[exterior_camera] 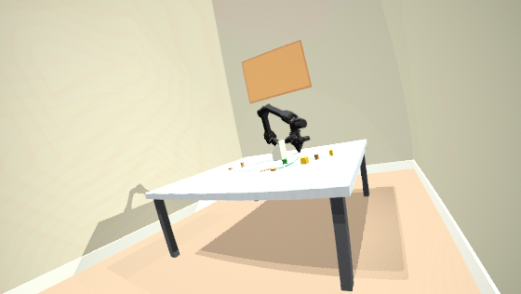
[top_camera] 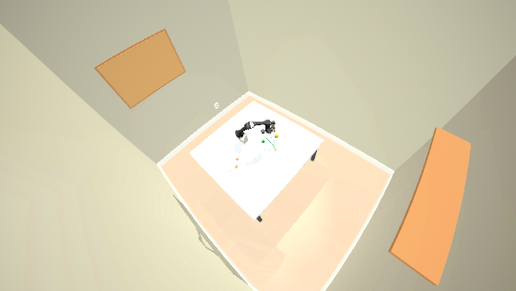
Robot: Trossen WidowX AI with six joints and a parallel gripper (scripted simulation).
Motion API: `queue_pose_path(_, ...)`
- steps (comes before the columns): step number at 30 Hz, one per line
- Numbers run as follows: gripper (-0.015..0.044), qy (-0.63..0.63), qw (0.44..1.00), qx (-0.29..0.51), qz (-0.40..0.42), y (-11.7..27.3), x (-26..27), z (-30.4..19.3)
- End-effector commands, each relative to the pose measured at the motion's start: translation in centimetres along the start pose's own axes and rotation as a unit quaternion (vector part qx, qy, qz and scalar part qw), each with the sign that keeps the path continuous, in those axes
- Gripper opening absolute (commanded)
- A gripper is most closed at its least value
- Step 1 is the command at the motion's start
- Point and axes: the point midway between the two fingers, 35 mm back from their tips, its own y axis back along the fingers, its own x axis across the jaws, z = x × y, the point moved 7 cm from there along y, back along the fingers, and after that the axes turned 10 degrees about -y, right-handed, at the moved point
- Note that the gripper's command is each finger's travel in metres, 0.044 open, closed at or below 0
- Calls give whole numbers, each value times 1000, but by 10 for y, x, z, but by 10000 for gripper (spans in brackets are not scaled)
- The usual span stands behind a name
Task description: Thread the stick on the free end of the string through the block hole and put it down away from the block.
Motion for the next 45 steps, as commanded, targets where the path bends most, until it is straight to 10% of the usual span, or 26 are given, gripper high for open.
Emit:
queue_pose_path(1,0,-83,997,-2,1,0,5,3)
queue_pose_path(22,0,-443,896,-3,2,-1,19,14)
queue_pose_path(45,0,-453,891,-2,4,0,33,3)
